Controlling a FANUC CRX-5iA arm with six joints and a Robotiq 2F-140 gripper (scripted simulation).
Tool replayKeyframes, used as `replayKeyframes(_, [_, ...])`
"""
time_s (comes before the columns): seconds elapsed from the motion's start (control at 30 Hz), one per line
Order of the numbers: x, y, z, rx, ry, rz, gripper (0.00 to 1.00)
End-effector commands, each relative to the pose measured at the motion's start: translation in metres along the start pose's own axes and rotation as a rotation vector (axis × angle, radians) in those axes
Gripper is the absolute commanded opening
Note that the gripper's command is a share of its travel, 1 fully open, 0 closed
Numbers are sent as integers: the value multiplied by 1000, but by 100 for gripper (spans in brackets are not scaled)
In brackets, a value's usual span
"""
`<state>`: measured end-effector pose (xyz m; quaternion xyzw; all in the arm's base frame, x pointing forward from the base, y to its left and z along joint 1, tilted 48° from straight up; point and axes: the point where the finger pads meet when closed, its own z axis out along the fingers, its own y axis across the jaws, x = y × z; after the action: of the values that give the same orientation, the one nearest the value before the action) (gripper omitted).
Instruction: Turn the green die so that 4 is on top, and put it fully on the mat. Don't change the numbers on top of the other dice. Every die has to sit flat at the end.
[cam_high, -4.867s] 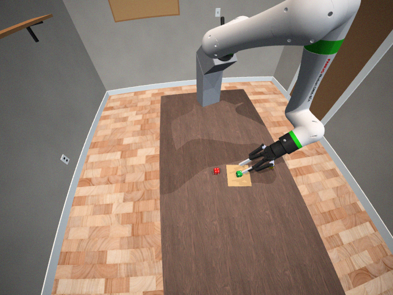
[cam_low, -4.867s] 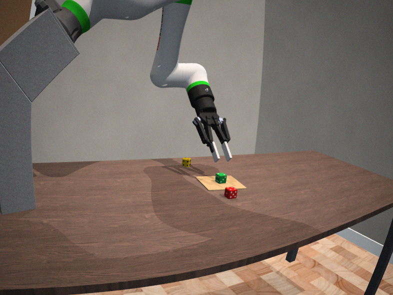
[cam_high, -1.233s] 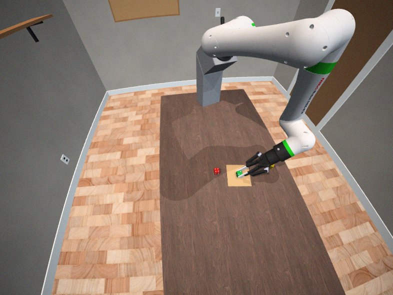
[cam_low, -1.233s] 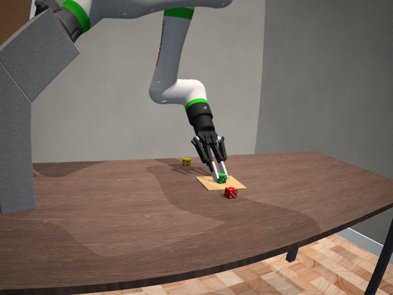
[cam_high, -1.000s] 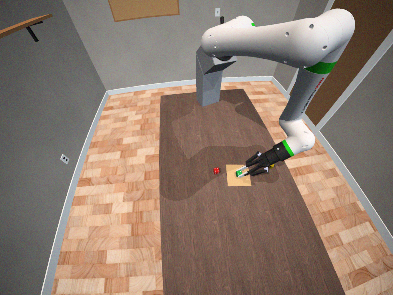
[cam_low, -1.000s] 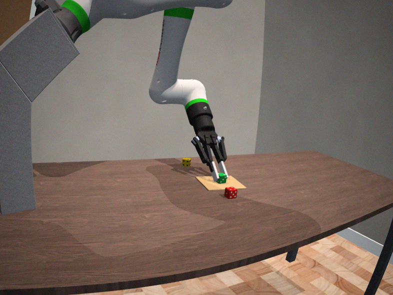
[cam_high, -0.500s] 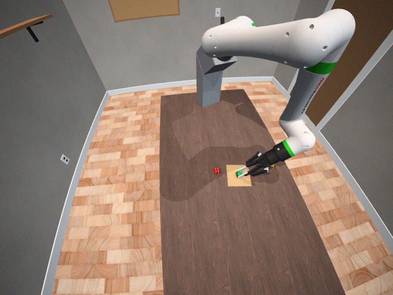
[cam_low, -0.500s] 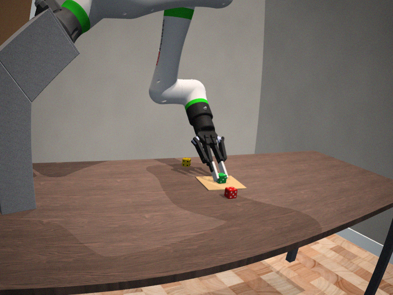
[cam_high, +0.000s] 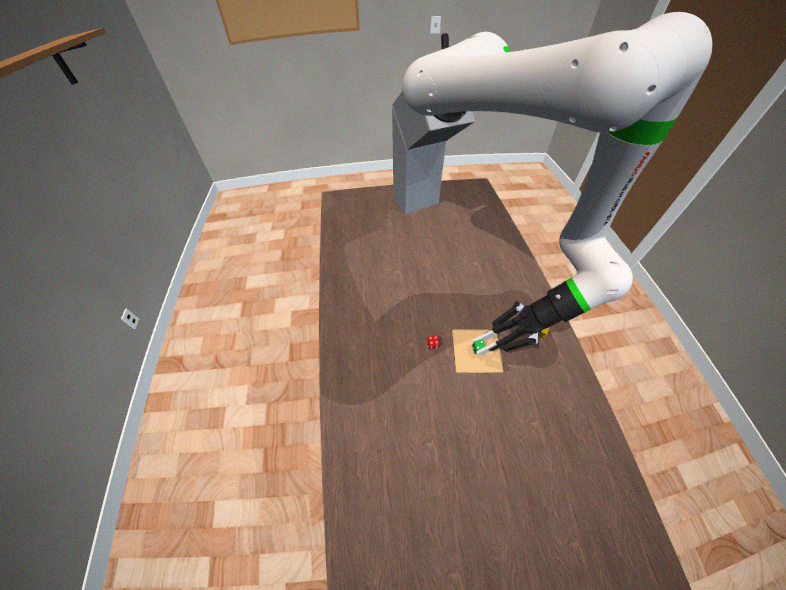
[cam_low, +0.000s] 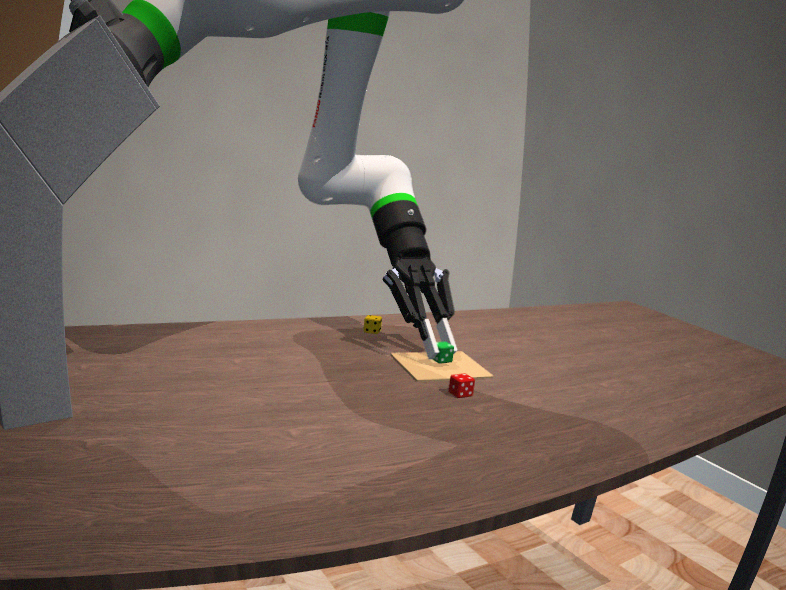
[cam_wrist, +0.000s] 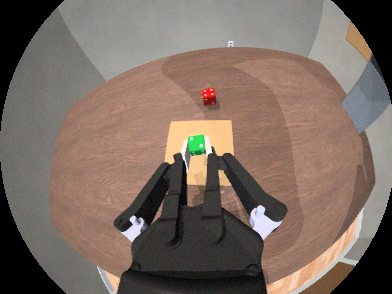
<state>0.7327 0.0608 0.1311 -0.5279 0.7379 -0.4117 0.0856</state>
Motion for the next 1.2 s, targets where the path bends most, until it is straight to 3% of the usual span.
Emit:
replayKeyframes(0.0, [8, 0, -8, 0, 0, 0, 24])
replayKeyframes(0.53, [43, 0, -43, 0, 0, 0, 24])
replayKeyframes(1.03, [44, 0, -44, 0, -5, 0, 24])
replayKeyframes(1.17, [46, 0, -41, -6, -85, -1, 24])
